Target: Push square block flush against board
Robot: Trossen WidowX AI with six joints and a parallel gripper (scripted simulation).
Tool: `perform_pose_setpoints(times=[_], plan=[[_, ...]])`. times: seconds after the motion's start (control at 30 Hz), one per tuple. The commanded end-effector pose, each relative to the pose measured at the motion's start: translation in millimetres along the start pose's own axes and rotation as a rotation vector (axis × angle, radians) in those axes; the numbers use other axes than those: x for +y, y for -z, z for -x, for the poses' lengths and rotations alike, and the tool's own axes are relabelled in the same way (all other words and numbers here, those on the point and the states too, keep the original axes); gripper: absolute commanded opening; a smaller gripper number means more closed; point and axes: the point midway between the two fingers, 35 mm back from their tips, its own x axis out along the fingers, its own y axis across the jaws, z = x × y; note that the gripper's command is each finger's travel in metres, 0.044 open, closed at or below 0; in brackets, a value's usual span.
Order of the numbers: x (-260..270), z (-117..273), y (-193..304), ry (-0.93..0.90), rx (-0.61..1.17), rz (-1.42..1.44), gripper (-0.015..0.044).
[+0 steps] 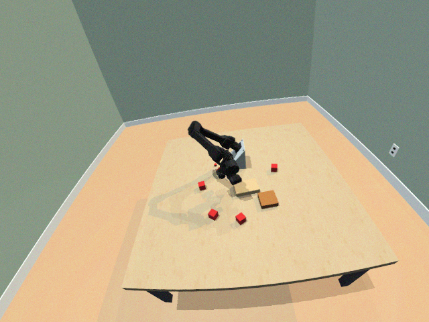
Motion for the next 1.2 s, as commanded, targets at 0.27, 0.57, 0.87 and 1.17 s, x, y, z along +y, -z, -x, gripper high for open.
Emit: perform_pose_setpoints(times=[0.27, 0.57, 0.87, 1.17], plan=[[-15.4, -1.5, -13.1, 0.007, -0.013, -0.248, 0.0000], [-16.9, -56.1, -14.3, 0.008, -0.017, -0.248, 0.0000], [-15.3, -56.2, -10.6, 0.007, -0.015, -0.248, 0.0000], [-9.8, -56.3, 3.4, 0.006, -0.012, -0.247, 0.0000]])
